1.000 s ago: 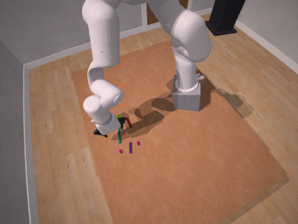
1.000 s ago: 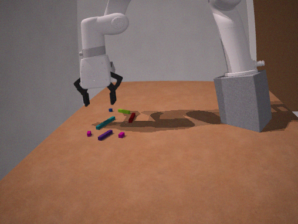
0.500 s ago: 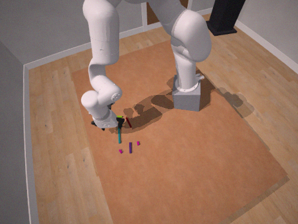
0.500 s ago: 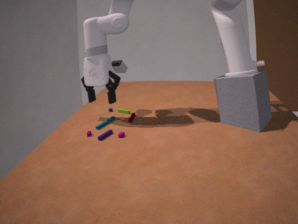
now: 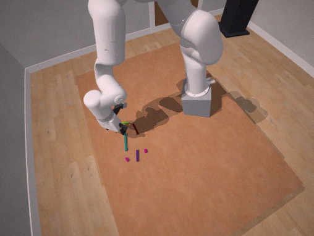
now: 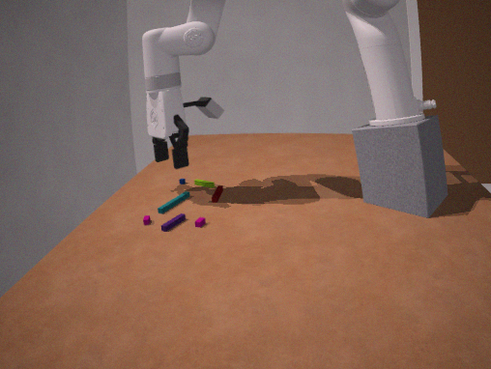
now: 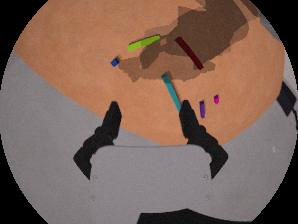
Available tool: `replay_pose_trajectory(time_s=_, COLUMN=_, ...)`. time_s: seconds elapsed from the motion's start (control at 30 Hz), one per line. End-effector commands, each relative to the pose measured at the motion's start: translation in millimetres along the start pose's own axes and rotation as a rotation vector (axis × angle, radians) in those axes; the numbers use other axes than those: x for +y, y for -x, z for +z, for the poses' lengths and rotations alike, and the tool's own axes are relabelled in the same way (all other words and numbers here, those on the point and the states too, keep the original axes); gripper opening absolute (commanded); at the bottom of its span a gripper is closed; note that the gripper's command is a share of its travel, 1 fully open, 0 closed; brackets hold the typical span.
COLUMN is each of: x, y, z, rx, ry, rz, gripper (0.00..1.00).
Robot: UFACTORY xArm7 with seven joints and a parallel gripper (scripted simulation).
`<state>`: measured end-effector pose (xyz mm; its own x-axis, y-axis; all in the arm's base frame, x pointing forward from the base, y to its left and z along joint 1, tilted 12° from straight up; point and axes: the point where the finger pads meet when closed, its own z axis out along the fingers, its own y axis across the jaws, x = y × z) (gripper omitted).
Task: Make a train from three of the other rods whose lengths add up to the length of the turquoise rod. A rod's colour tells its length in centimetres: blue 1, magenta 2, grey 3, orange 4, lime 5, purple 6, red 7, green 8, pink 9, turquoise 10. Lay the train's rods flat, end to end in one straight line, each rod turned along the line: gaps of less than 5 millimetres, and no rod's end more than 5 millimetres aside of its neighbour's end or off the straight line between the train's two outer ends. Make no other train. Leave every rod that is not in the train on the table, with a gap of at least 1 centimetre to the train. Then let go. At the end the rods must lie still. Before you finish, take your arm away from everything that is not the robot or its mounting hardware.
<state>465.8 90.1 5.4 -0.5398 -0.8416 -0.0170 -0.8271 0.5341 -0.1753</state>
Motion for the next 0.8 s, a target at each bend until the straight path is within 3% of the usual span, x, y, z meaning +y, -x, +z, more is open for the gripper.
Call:
replay_pose_trajectory(time_s=0.0, x=-8.9, y=-6.0, z=-2.3, rx=0.0, ry=-0.013, rz=0.167, gripper=1.0)
replay_pose_trajectory(time_s=0.77, x=-39.7, y=-35.0, z=-8.6, rx=-0.021, ry=-0.02, rz=0.79, gripper=1.0)
